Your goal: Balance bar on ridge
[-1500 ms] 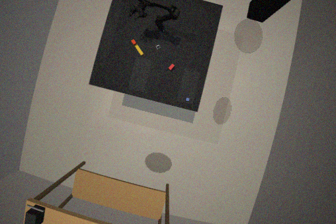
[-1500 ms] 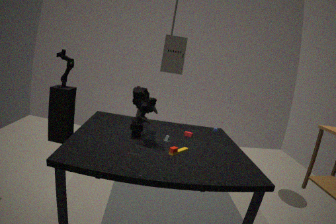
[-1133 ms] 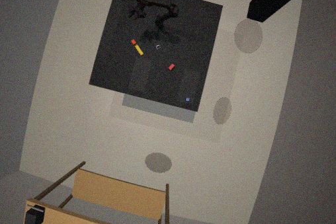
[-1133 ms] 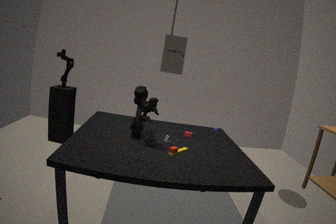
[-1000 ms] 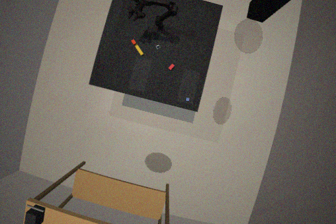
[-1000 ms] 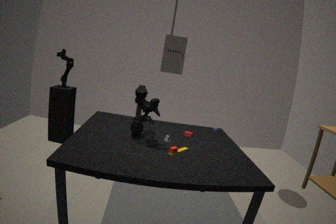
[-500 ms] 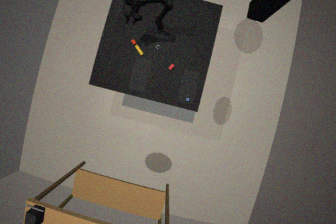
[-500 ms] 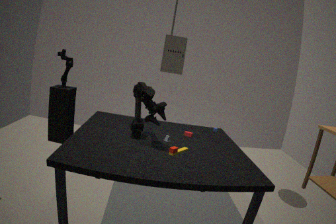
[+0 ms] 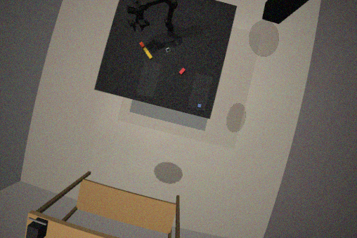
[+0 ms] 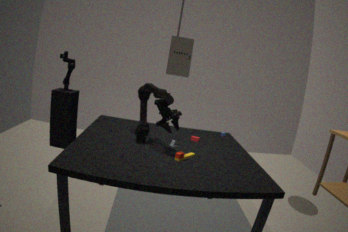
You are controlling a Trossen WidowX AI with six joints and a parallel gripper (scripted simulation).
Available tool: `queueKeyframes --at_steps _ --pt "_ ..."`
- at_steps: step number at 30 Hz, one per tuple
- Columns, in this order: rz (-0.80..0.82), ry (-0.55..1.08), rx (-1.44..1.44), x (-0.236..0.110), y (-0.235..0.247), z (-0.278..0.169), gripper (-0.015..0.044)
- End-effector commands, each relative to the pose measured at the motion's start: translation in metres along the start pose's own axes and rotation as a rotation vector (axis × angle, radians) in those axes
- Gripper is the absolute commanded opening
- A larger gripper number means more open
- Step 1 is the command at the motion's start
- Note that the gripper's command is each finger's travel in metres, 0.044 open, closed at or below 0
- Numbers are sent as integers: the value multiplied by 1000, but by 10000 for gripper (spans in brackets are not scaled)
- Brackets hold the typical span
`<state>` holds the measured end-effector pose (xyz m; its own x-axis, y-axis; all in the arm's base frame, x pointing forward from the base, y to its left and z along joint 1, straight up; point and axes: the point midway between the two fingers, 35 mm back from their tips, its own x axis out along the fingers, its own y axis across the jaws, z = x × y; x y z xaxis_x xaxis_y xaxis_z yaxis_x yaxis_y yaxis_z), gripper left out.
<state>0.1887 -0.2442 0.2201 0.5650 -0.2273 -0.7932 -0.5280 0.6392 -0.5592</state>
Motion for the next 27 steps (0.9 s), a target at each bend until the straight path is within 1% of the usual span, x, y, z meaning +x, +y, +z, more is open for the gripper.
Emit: queueKeyframes --at_steps 1,14,27 --pt "83 5 17 14 -2 8 315" --pt "274 43 42 53 -6 40 315" --pt "456 131 -4 86 -1 75 315"
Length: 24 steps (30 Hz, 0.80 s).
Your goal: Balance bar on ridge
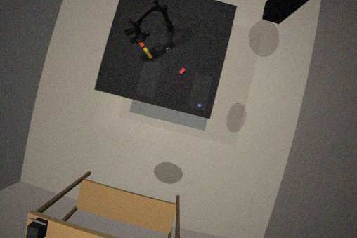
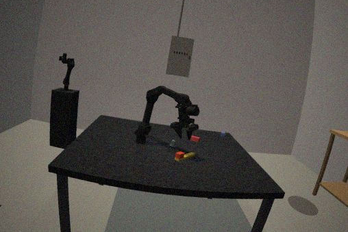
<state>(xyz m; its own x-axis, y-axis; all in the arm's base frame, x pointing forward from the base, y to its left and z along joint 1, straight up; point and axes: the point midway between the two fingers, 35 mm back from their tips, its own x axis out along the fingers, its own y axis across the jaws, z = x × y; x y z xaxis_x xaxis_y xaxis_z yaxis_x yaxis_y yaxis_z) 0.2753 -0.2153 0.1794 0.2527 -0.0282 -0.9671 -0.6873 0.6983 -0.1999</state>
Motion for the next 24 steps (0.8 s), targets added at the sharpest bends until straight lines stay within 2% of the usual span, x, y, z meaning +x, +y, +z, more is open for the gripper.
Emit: queueKeyframes --at_steps 1,10,17,24 --pt "68 45 -13 13 -1 13 315" --pt "168 138 -58 32 -1 41 315" --pt "175 146 -62 37 0 43 315" --pt "174 146 -62 78 5 37 315"
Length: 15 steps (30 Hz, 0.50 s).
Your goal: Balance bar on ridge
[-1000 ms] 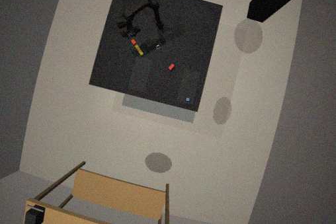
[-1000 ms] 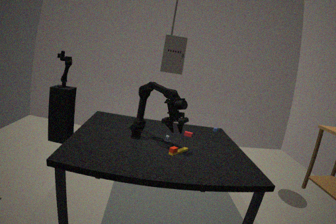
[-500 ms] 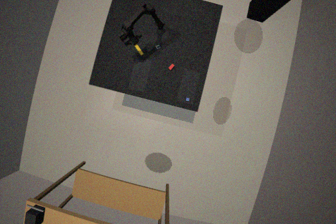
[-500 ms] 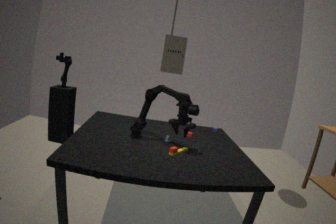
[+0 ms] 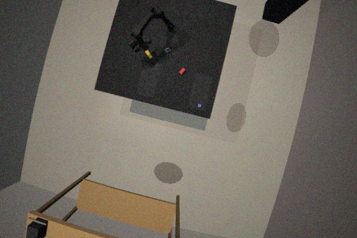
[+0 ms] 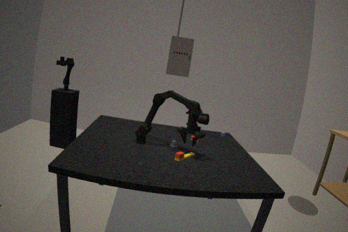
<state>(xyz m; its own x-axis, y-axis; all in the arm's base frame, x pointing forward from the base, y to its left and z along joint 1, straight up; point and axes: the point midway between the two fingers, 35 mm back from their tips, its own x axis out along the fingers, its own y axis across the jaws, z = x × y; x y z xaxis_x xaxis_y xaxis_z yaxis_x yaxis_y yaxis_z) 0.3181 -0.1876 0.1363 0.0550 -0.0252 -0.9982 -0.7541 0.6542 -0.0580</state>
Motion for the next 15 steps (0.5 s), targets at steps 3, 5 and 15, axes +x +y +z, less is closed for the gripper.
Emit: queueKeyframes --at_steps 3,5,15 --pt "26 11 3 49 4 -2 315" --pt "26 11 3 58 6 -2 315" --pt "26 11 3 62 6 -2 315"
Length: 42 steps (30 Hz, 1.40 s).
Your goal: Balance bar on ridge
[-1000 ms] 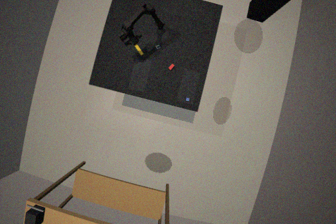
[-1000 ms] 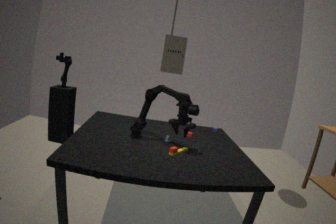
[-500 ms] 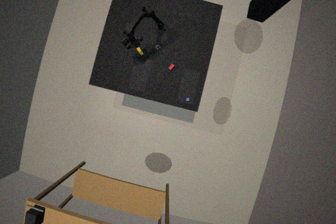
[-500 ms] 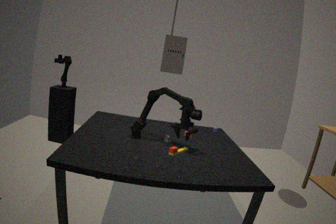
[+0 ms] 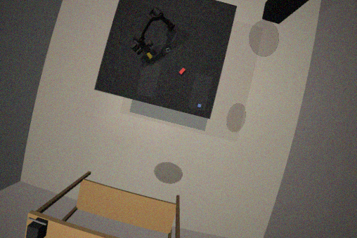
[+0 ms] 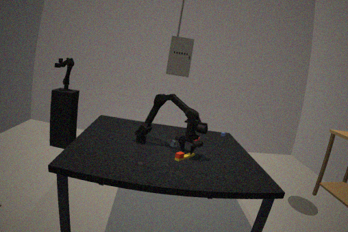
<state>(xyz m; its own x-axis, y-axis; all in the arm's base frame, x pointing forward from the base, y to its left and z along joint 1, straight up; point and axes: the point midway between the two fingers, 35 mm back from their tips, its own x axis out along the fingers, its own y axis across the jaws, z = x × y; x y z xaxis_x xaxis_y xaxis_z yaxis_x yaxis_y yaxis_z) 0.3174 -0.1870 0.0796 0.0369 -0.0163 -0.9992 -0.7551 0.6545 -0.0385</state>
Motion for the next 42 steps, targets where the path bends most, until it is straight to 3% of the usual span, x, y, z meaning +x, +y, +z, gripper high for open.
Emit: queueKeyframes --at_steps 1,15,34,42 --pt "6 6 3 7 1 -1 315" --pt "6 6 3 28 2 -1 315" --pt "6 6 3 29 2 -1 315" --pt "5 1 0 27 2 0 125"
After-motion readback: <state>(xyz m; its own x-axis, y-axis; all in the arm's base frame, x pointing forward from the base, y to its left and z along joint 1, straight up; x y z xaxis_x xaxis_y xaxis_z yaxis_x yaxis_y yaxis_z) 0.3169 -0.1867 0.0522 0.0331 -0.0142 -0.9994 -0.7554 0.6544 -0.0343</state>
